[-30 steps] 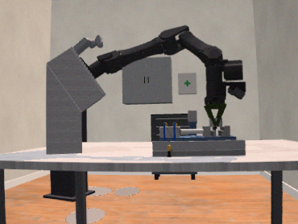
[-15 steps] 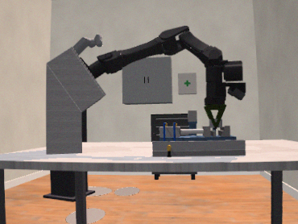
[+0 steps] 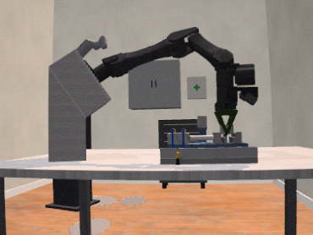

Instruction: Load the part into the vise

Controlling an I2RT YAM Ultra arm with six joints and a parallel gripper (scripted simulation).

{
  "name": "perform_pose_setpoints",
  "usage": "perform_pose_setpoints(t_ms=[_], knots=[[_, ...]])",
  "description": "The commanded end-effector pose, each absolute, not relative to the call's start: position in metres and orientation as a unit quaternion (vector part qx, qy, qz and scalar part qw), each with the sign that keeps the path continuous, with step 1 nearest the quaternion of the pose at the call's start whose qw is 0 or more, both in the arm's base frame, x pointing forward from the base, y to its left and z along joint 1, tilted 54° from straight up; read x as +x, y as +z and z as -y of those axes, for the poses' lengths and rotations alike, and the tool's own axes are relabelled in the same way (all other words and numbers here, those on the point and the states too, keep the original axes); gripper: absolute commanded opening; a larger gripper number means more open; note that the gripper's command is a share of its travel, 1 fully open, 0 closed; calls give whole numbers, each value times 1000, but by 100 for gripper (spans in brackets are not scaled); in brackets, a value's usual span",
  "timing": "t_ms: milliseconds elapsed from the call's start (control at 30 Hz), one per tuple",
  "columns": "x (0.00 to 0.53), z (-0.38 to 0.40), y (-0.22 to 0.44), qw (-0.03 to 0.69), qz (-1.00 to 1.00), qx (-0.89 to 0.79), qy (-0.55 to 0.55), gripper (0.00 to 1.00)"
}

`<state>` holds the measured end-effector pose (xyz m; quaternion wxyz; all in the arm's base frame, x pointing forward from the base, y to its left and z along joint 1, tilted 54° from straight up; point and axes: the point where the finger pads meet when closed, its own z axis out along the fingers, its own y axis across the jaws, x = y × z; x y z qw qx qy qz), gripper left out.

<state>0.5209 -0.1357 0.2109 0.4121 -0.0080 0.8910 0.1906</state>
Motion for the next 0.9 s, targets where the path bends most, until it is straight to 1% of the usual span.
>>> perform_pose_setpoints(t_ms=[0,867], knots=[[520,149,236,437,-882,-6,174,0],[522,150,233,437,-883,-6,174,0]])
